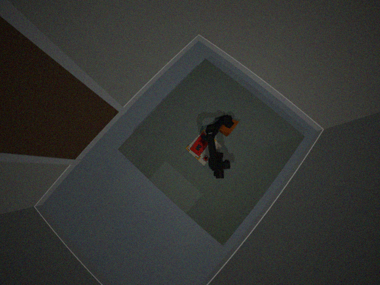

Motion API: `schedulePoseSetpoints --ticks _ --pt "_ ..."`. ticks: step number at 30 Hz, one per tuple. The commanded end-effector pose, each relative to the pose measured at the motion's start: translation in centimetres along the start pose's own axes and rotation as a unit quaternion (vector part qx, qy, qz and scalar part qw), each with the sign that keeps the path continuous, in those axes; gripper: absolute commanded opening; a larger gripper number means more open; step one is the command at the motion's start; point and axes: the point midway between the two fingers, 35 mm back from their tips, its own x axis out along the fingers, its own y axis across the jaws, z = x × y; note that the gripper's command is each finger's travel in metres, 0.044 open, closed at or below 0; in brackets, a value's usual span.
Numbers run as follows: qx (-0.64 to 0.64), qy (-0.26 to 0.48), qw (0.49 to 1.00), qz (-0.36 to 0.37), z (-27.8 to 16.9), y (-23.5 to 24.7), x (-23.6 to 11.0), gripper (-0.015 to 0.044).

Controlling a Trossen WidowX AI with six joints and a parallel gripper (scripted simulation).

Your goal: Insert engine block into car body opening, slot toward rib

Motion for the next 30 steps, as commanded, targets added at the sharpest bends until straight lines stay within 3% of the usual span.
schedulePoseSetpoints --ticks 1,15,30 --pt "0.003 -0.053 0.999 -0.002 -0.6 -0.1 0.0 0.0" --pt "0.002 -0.283 0.959 -0.005 -2.2 -0.1 0.4 0.0" --pt "0.002 -0.293 0.956 -0.006 -2.7 0.1 3.4 0.0"
